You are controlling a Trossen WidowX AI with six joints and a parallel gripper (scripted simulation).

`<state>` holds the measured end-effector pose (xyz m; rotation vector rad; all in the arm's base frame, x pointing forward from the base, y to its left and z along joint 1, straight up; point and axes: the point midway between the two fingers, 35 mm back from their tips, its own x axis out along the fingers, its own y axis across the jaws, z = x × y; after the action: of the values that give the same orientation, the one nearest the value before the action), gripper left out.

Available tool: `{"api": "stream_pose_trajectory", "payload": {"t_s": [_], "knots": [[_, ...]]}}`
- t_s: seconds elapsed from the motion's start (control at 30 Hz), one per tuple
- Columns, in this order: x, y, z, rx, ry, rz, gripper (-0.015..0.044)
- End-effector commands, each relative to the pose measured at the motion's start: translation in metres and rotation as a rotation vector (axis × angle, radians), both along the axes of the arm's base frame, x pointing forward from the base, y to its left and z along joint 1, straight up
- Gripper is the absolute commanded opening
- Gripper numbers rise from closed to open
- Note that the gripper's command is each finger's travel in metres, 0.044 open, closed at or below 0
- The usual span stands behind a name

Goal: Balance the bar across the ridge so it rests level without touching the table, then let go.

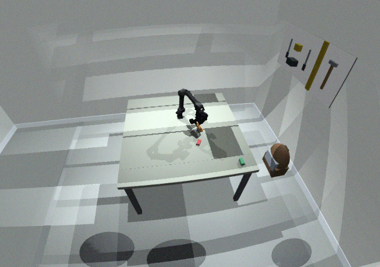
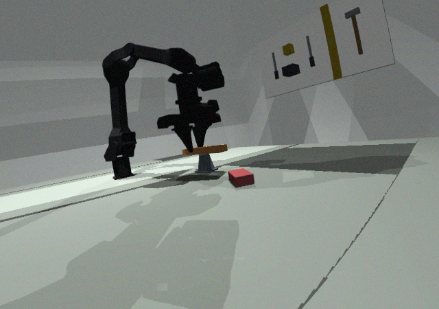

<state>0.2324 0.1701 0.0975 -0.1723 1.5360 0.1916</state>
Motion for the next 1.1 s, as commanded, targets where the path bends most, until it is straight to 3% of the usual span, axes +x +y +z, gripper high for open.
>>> {"api": "stream_pose_trajectory", "payload": {"t_s": [0.0,0.63,0.83,1.07], "knots": [[0.0,0.0,0.0,0.0,0.0,0.0,0.0],[0.0,0.0,0.0,0.0,0.0,0.0,0.0],[0.0,0.0,0.0,0.0,0.0,0.0,0.0158],[0.0,0.0,0.0,0.0,0.0,0.0,0.0167]]}}
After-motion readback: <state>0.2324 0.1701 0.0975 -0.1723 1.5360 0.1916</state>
